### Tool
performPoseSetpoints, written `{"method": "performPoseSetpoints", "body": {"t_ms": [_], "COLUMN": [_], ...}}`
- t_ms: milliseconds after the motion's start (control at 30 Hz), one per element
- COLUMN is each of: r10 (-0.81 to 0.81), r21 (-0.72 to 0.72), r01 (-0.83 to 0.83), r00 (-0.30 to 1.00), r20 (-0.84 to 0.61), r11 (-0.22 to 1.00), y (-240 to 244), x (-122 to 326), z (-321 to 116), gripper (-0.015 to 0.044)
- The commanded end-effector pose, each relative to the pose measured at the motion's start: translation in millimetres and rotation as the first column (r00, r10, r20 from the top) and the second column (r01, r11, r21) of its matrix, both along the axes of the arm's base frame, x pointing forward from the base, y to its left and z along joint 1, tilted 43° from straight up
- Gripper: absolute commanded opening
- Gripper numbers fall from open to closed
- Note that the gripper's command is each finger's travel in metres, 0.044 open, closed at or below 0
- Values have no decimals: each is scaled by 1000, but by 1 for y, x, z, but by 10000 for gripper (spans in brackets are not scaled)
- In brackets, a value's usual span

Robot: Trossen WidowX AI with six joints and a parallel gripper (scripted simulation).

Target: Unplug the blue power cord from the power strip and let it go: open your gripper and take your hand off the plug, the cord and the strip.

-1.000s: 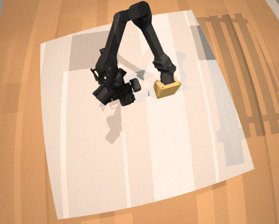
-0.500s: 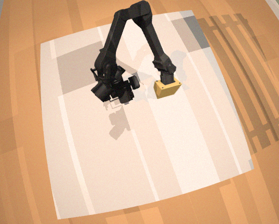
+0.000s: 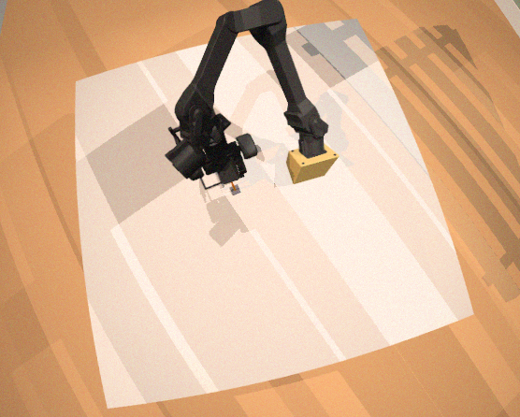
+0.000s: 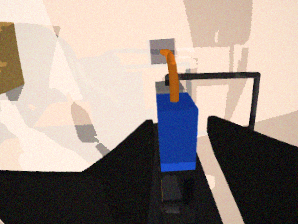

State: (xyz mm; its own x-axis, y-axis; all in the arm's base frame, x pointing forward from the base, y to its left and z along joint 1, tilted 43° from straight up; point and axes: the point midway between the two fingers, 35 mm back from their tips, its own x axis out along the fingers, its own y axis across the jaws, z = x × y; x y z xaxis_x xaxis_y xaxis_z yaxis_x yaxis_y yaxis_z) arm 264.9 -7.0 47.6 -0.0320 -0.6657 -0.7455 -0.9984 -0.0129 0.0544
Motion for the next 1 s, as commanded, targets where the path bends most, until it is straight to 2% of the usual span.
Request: {"method": "performPoseSetpoints", "body": {"t_ms": [0, 467, 600, 867, 967], "r10": [3, 3, 0, 0, 0], "r21": [-5, -6, 0, 0, 0], "r01": [-3, -3, 0, 0, 0], "r00": [1000, 1000, 1000, 1000, 1000], "r20": [-4, -4, 1, 1, 1], "r11": [1000, 1000, 1000, 1000, 1000], "y": [-3, -11, -9, -9, -8], "x": [-1, -1, 0, 0, 0], "z": [2, -7, -5, -5, -6], "gripper": [160, 160, 55, 2, 0]}}
